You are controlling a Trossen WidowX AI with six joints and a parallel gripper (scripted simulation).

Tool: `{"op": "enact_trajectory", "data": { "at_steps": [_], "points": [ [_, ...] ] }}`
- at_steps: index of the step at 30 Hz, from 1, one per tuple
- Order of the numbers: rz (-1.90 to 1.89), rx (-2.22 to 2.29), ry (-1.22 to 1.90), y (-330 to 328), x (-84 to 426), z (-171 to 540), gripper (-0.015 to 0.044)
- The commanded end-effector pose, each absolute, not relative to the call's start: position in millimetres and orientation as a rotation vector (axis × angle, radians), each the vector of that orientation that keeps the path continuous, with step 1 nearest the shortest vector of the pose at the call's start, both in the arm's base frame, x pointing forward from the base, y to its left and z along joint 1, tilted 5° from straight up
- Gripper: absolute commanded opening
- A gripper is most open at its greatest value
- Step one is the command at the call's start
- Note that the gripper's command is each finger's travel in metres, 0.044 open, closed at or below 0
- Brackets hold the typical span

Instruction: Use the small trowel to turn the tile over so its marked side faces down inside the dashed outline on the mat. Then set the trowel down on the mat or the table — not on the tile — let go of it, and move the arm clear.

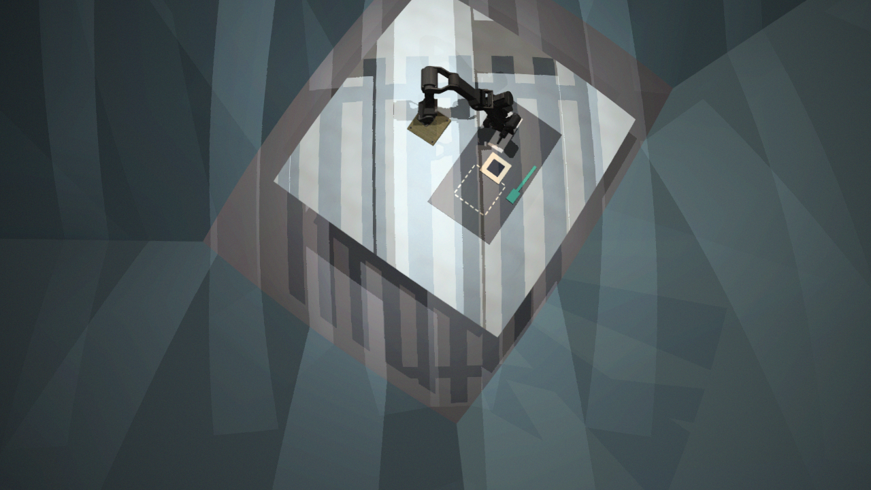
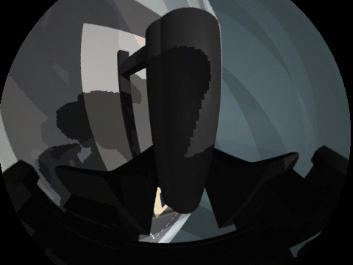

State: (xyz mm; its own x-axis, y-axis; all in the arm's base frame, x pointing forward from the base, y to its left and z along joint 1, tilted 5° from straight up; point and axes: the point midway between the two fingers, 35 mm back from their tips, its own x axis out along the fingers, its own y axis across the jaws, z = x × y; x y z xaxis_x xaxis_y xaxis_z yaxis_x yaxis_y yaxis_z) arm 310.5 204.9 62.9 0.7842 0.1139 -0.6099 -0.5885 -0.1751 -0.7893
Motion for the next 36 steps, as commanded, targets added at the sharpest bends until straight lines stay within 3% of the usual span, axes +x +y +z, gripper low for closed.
{"op": "enact_trajectory", "data": {
  "at_steps": [1, 7, 16, 22, 30, 36],
  "points": [
    [0.654, -1.638, 0.380, 206, 311, 63, 0.0055],
    [0.654, -1.638, 0.381, 206, 311, 64, 0.0000],
    [0.651, -1.638, 0.383, 209, 308, 122, 0.0000],
    [0.650, -1.628, 0.384, 209, 312, 123, 0.0000],
    [0.630, -1.523, 0.391, 203, 367, 116, 0.0000],
    [0.630, -1.520, 0.391, 203, 368, 116, 0.0000]
  ]
}}
